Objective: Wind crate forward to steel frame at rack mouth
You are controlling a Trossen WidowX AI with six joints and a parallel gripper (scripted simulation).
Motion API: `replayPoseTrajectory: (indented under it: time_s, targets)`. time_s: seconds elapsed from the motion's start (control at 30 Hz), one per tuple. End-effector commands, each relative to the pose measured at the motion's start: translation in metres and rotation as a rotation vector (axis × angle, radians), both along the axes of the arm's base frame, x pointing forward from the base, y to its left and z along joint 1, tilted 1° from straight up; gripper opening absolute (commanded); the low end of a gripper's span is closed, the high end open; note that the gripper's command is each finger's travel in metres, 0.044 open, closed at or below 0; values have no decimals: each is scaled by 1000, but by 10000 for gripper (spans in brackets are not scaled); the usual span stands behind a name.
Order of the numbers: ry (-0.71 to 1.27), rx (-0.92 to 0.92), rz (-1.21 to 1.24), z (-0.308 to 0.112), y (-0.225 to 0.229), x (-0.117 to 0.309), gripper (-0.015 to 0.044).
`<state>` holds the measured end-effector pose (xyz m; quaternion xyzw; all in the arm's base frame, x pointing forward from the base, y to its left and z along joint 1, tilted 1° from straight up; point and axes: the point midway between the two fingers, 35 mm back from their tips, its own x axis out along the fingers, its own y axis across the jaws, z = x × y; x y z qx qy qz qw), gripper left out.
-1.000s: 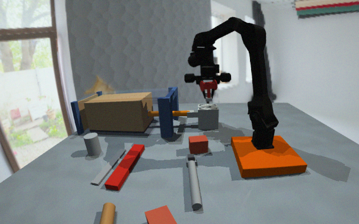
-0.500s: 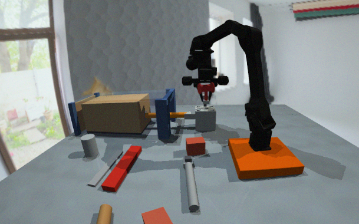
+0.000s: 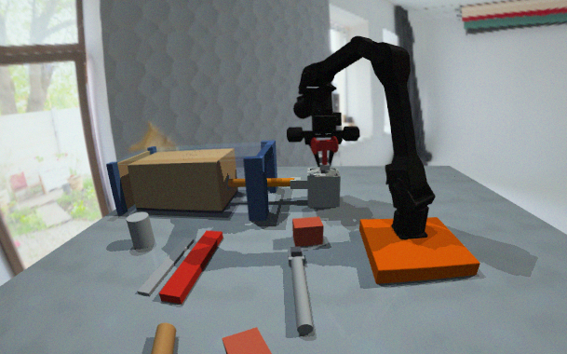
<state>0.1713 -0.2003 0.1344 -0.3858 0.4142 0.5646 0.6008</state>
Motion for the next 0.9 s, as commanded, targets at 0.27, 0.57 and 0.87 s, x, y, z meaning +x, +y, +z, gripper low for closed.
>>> replayPoseTrajectory:
  time_s: [0.27,0.57,0.87]
  targets:
    - [0,-2,1,-3,0,0,0]
    - [0,-2,2,-5,0,0,0]
    - [0,-2,2,-7,0,-1,0]
